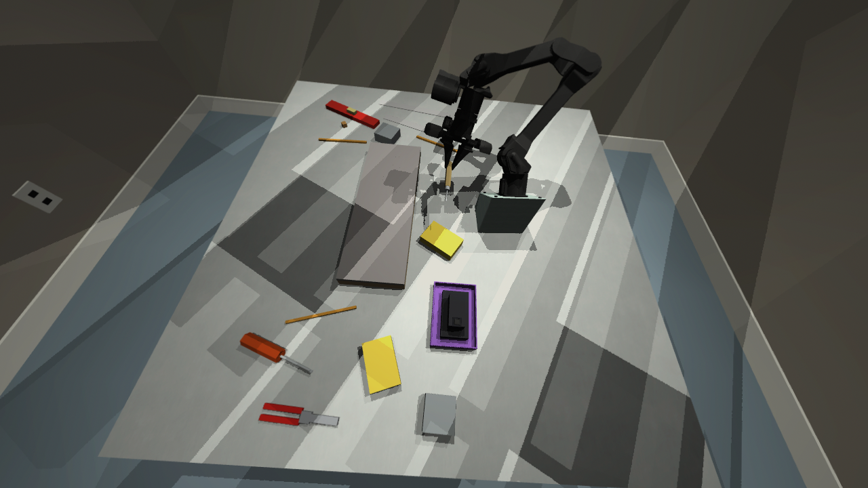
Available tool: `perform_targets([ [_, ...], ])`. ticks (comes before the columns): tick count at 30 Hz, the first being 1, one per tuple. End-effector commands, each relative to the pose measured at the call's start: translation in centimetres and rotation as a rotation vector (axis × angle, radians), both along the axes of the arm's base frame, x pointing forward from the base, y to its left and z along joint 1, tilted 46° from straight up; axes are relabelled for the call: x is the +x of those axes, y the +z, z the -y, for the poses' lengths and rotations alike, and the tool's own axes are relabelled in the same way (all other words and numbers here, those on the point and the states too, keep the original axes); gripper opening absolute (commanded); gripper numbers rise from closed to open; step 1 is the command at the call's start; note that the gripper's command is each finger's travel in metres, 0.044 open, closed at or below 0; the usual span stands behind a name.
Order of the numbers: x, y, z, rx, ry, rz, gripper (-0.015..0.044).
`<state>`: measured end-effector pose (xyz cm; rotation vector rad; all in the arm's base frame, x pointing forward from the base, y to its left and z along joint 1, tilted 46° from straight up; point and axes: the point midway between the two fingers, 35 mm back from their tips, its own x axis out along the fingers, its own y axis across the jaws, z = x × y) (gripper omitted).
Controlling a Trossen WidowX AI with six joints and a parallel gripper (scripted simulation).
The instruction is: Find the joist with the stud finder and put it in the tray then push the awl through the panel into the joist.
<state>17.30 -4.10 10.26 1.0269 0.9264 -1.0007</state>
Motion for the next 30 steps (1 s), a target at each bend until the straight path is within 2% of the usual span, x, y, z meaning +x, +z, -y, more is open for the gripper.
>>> perform_targets([
  [1,0.3,0.0,-0.4,0.013,0.11,0.006,0.0],
  [16,1.7,0.8,-1.8,-0.015,0.595,0.075,0.0],
  [30,3.0,2.2,-3.0,-0.135,1.041,0.196,0.0],
])
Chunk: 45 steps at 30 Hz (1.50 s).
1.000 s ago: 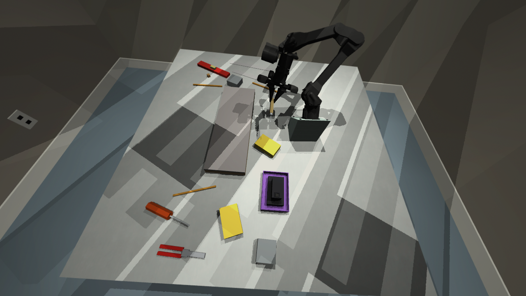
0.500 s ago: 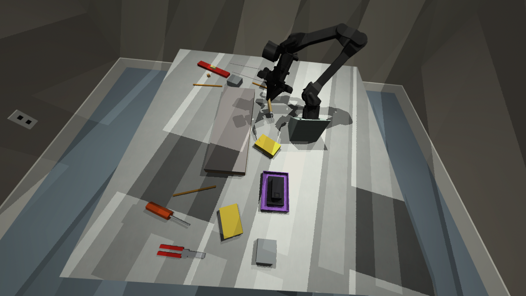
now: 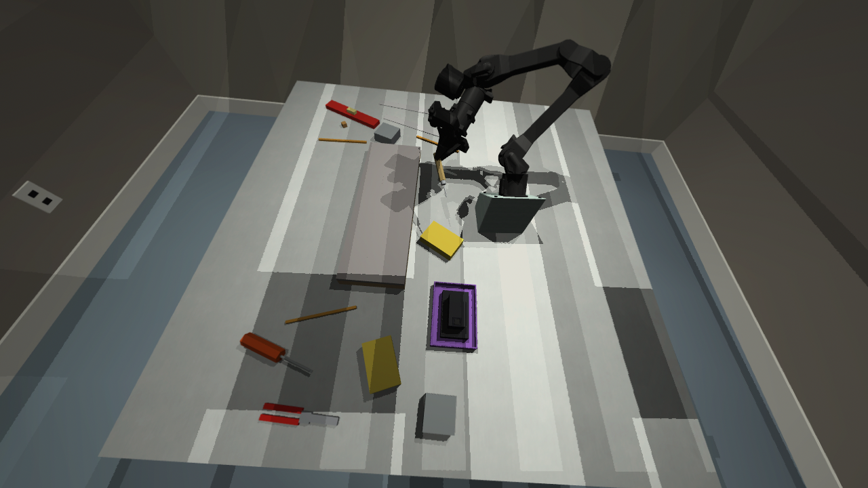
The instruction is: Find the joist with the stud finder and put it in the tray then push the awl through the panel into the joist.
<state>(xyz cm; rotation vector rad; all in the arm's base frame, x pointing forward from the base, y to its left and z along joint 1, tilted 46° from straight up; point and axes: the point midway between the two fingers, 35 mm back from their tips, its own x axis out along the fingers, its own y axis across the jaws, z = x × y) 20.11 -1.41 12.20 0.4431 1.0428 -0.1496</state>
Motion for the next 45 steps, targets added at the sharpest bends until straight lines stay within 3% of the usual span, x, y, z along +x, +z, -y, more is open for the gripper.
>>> perform_targets([
  [1,0.3,0.4,-0.4,-0.022,0.108,0.046,0.0],
  [19,1.6,2.9,-1.6,-0.251,0.64,0.327,0.0],
  [36,2.2,5.7,-2.5,-0.596,1.08,0.638,0.0],
  [45,4.6,4.0,-0.7,-0.64,0.95,0.44,0.0],
])
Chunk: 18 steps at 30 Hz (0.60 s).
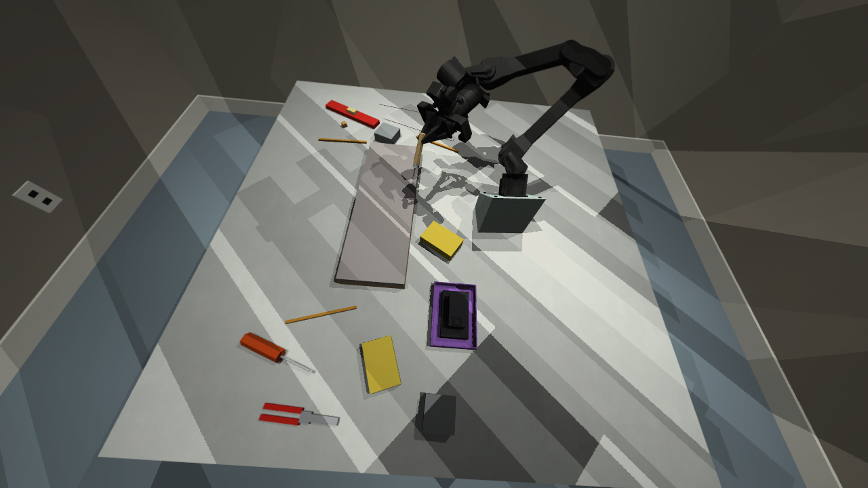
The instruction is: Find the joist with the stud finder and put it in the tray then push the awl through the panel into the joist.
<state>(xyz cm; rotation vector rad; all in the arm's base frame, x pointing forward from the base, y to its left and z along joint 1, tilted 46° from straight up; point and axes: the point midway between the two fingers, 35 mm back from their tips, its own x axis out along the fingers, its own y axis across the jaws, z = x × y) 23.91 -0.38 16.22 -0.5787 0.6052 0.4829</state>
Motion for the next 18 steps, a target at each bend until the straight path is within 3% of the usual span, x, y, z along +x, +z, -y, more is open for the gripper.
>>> perform_targets([
  [1,1.2,-0.1,0.6,-0.047,-0.054,-0.01,0.0],
  [18,6.5,-0.8,2.5,-0.269,-0.38,0.019,0.0],
])
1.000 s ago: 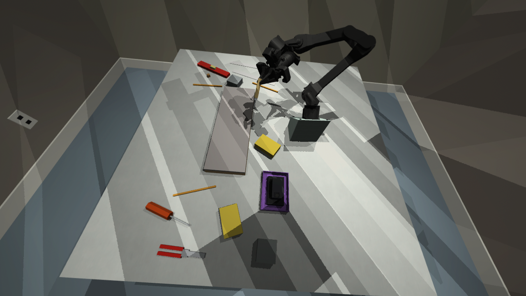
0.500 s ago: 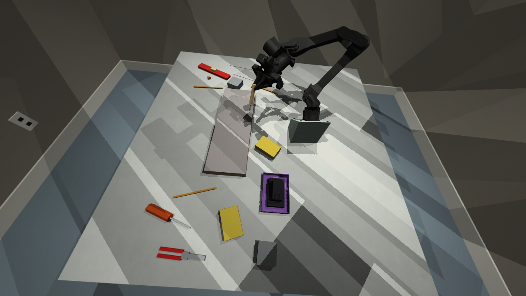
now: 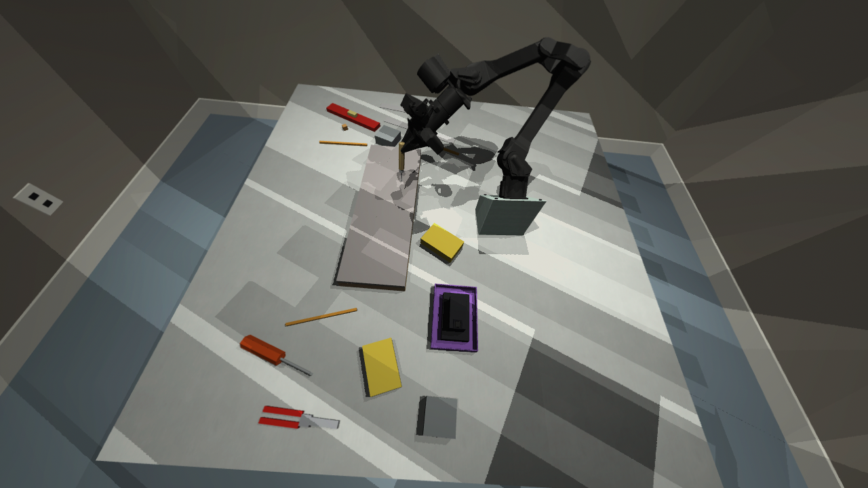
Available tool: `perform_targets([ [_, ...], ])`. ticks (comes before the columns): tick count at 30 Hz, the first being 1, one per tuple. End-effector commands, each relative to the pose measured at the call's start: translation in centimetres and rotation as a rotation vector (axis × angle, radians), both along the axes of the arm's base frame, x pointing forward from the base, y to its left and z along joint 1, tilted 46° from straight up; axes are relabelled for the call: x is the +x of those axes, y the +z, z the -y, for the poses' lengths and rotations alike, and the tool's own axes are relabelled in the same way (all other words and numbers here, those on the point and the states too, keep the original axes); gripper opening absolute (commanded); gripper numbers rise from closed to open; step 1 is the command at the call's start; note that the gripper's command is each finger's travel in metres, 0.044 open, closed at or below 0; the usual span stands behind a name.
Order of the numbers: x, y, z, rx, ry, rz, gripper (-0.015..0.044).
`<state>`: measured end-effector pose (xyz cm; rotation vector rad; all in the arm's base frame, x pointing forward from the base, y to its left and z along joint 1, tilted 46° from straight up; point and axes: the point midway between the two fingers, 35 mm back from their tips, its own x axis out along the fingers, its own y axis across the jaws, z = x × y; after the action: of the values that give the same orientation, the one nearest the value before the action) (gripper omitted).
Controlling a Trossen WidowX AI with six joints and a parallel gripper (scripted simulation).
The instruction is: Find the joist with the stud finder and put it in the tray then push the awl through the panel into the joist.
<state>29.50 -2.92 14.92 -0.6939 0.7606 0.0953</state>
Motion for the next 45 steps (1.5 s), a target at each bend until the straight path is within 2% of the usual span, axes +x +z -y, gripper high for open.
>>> perform_targets([
  [1,1.1,0.6,0.0,-0.038,-0.061,0.038,0.0],
  [16,4.0,1.9,-1.0,-0.182,-0.333,0.218,0.0],
  [45,4.2,0.7,0.2,-0.183,-0.337,0.22,0.0],
])
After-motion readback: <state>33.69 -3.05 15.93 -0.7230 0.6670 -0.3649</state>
